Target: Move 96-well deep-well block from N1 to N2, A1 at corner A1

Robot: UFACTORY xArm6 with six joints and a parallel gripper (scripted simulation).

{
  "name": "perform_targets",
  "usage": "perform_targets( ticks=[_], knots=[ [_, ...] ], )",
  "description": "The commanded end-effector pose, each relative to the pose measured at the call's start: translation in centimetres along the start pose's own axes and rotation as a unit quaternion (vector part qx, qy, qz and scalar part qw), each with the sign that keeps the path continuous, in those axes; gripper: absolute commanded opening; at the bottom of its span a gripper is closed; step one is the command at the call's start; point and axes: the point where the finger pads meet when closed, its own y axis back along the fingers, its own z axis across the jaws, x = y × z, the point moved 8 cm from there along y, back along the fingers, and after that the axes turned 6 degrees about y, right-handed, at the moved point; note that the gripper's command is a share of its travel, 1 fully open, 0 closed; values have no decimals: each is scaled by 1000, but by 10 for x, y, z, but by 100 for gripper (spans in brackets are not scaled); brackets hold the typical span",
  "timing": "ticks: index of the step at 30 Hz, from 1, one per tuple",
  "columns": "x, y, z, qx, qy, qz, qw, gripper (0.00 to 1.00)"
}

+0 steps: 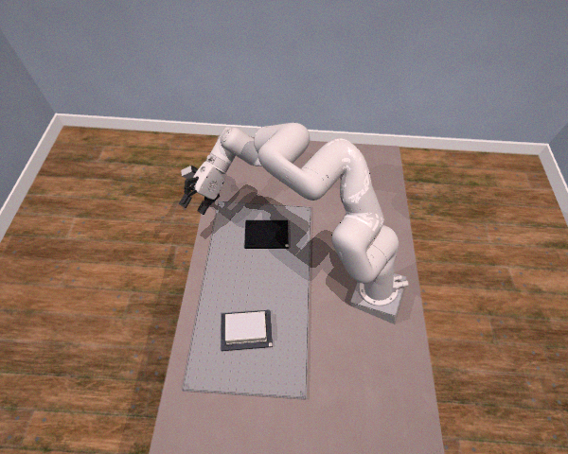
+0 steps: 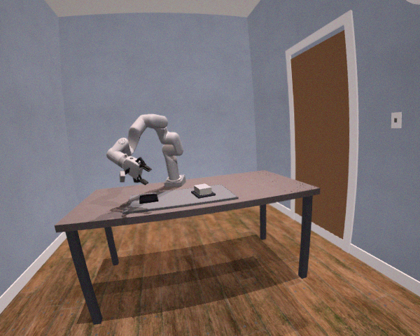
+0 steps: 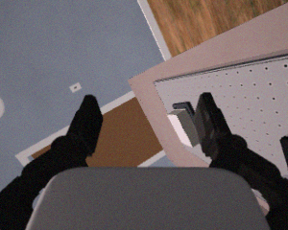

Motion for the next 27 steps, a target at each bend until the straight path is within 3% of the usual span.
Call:
perform_targets(
  ticks=[1,3,8,10,17,20,24,27],
  knots=[
    [-9,-13,-2,-13,-2,-11,1000,100],
    [-12,-20,-4,-37,-7,-33,999,100],
    [-27,-37,-2,-40,-8,-37,998,100],
    [-31,-44,-5,-66,-10,-57,996,100],
    [-48,-61,-4,-82,-12,-70,994,100],
    [-55,-72,-8,-122,-11,-98,988,100],
    [-69,-83,-6,-123,-11,-99,987,100],
    [-77,-94,-10,-165,-7,-124,978,100]
  ],
)
